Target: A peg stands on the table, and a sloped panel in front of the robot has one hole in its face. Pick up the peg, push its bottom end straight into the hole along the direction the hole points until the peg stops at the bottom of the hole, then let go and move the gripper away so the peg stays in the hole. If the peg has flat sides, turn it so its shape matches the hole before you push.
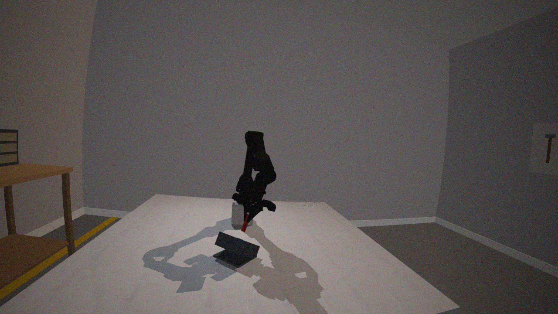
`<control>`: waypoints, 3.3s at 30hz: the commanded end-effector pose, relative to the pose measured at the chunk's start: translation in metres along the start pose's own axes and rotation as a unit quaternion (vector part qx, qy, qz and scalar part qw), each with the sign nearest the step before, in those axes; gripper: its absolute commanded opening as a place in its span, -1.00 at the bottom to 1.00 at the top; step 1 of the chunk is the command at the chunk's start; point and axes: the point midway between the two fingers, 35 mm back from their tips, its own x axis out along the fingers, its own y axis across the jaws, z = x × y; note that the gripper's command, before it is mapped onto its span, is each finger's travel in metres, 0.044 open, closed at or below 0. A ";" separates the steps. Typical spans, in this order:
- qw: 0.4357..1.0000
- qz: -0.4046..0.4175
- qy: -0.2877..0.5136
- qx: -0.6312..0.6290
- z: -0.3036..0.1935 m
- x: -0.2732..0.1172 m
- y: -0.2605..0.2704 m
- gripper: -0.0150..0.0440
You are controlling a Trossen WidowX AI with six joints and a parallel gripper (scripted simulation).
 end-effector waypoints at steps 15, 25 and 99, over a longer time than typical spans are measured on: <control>1.000 -0.003 -0.001 -0.004 -0.001 0.019 -0.001 -0.49; 1.000 -0.002 -0.003 -0.002 -0.001 0.024 -0.001 -0.49; 1.000 -0.001 -0.004 0.000 -0.002 0.045 -0.002 -0.49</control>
